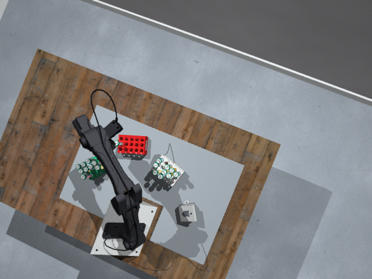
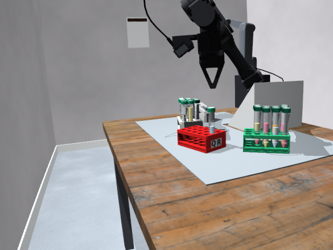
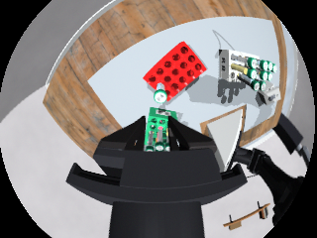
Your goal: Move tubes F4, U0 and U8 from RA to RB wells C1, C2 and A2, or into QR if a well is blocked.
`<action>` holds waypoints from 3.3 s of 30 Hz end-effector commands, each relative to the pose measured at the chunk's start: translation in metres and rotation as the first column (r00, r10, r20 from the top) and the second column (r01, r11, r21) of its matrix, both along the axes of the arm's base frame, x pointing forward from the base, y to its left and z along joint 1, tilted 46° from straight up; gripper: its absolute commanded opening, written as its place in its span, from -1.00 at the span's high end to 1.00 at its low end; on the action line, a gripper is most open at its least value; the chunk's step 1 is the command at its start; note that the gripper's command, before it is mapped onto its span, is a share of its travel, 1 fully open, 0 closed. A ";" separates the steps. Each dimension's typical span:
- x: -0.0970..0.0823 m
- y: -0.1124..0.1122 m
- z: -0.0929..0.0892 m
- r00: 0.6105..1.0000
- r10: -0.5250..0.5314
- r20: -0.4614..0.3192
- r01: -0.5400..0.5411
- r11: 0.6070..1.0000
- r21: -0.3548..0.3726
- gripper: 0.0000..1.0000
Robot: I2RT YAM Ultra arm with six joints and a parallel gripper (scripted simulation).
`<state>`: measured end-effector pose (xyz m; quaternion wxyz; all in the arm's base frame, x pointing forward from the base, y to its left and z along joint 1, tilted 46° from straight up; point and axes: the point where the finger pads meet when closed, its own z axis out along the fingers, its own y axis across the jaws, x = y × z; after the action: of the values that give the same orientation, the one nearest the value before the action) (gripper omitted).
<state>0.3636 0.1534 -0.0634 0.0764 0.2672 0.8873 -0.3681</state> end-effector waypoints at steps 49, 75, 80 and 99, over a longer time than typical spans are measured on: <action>0.000 -0.035 -0.027 1.000 0.019 -0.001 -0.019 0.999 -0.029 0.40; 0.000 -0.042 -0.030 1.000 0.017 -0.001 -0.017 0.999 -0.030 0.40; -0.001 -0.040 -0.032 1.000 0.028 -0.001 -0.028 0.999 -0.030 0.40; 0.009 -0.033 -0.029 0.999 0.028 0.037 -0.027 1.000 -0.008 1.00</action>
<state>0.3565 0.1046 -0.1061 0.0647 0.2631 0.8812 -0.3874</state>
